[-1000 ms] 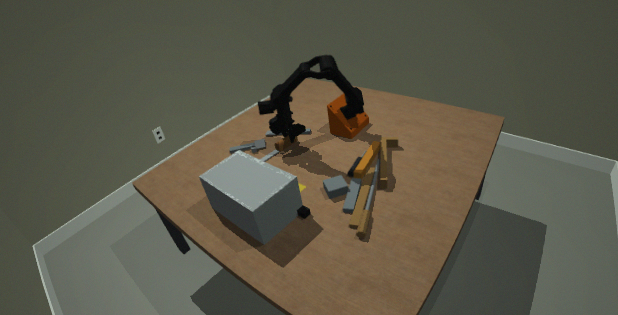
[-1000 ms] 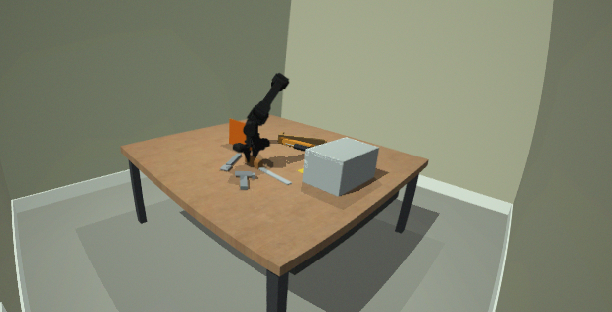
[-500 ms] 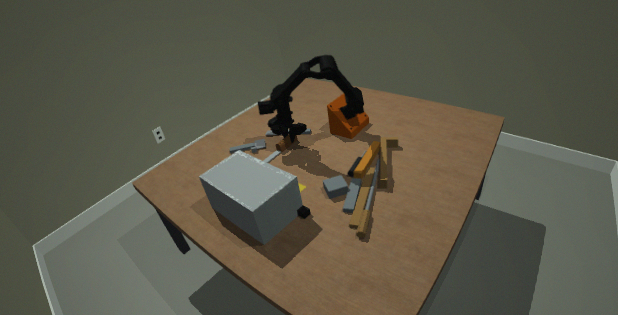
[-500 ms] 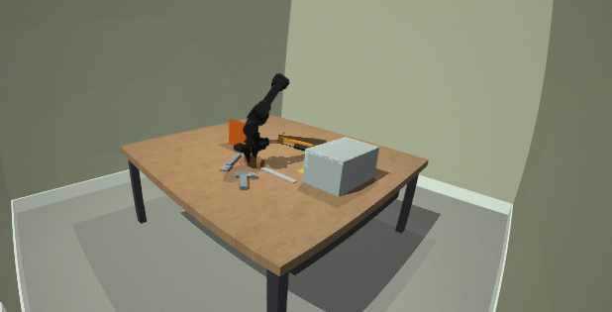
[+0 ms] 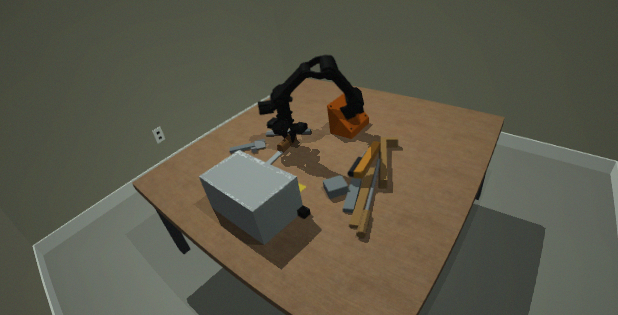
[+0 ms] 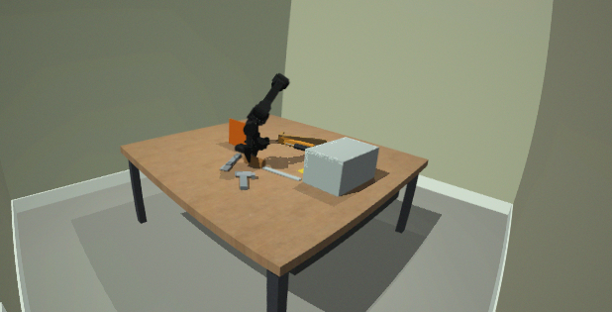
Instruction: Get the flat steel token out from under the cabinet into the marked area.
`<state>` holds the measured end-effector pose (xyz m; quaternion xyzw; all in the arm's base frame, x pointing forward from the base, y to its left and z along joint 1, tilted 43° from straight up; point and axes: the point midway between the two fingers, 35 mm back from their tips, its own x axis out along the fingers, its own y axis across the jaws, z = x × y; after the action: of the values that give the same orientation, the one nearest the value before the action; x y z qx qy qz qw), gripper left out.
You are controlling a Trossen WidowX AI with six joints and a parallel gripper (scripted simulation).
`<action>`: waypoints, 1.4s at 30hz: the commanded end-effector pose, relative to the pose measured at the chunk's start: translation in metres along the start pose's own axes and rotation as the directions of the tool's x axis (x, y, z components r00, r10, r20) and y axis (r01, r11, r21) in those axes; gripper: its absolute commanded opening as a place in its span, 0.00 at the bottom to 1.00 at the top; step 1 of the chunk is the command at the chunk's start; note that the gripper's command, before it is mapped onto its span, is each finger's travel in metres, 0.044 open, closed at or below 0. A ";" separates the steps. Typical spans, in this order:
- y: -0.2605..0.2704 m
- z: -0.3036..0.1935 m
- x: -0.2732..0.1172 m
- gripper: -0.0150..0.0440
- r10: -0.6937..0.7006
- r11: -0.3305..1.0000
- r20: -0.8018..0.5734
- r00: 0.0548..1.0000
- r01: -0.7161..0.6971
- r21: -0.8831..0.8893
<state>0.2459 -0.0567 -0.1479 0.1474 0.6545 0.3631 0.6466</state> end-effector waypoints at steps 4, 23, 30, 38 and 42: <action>0.000 0.000 0.000 0.34 0.000 1.000 0.001 1.000 0.000 -0.020; 0.000 -0.001 0.001 0.71 0.000 1.000 0.003 1.000 0.000 -0.020; 0.000 -0.003 0.004 0.71 0.000 1.000 0.003 1.000 0.000 -0.018; 0.000 -0.002 0.003 0.47 -0.002 1.000 0.001 1.000 0.002 -0.021; 0.000 -0.002 0.003 0.42 -0.002 1.000 0.001 1.000 0.002 -0.021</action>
<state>0.2436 -0.0553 -0.1505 0.1409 0.6506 0.3691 0.6485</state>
